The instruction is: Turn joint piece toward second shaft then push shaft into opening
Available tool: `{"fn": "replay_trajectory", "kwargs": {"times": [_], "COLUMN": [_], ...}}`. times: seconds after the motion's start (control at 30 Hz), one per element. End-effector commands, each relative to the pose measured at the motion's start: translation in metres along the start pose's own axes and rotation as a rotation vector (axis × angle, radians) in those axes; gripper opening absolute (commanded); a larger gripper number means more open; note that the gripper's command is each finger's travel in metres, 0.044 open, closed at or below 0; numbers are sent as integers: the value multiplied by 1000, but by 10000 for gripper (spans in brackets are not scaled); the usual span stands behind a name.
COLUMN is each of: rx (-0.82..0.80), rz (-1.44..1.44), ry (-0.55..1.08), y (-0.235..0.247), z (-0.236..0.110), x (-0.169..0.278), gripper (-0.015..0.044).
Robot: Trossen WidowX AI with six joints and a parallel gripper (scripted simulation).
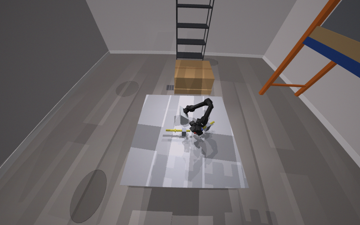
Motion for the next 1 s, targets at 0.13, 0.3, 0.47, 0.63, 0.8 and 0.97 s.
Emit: {"fn": "replay_trajectory", "kwargs": {"times": [0.13,0.3,0.47,0.63,0.8,0.97], "rx": [-5,-12,-23,-38,-58,-61], "rz": [-285,-456,-626,-796,-961,-984], "ry": [19,30,42,53,61,62], "y": [1,0,-2,-5,-8,-8], "z": [-29,-47,-64,-82,-99,-102], "x": [-5,-7,-9,-9,-9,-9], "gripper": [440,440,440,440,440,440]}}
Point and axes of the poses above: the point midway between the two fingers, 35 mm back from their tips, its own z axis out along the fingers, its own y axis across the jaws, x = y × z, the point moved 3 cm from there along -z, back along the fingers, and after that the axes turned 11 degrees about z, right-handed, at the moved point
